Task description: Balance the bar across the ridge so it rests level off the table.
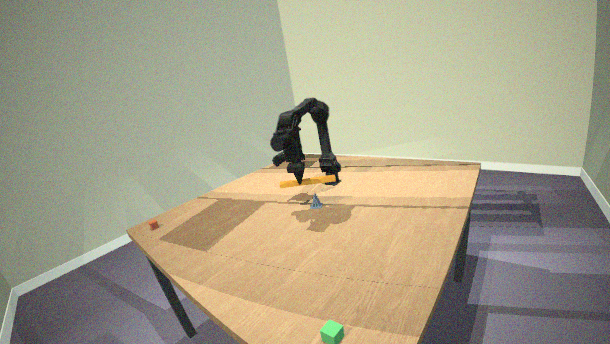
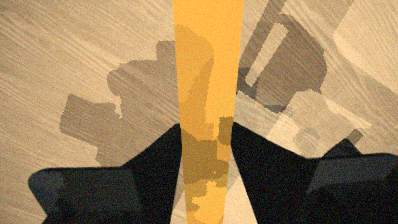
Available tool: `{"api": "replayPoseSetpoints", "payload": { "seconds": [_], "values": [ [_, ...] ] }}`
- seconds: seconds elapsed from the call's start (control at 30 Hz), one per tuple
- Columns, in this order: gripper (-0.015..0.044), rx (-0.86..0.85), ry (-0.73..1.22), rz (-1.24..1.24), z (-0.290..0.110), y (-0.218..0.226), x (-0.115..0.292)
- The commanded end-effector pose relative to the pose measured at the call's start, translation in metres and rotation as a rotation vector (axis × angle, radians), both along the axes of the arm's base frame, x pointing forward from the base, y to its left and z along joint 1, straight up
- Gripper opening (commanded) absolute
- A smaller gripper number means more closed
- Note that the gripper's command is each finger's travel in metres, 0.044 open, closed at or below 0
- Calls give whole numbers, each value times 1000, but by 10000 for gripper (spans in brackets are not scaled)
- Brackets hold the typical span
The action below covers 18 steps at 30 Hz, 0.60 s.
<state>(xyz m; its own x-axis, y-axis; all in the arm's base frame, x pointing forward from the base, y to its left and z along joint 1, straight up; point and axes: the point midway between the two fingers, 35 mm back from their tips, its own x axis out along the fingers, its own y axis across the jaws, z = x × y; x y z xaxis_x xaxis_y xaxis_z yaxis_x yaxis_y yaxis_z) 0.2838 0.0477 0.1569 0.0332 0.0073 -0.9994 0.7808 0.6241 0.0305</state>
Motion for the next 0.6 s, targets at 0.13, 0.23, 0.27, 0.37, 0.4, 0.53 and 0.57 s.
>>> {"api": "replayPoseSetpoints", "payload": {
  "seconds": [0.13,0.23,0.27,0.37,0.4,0.53,0.57],
  "values": [
    [0,4,10,-189,-1,13,-15],
    [0,4,10,-189,-4,13,-15],
    [0,4,10,-189,-5,13,-15],
    [0,4,10,-189,-10,13,-15],
    [0,4,10,-189,-11,13,-15],
    [0,4,10,-189,-18,12,-15],
    [0,4,10,-189,-19,12,-15]
  ]
}}
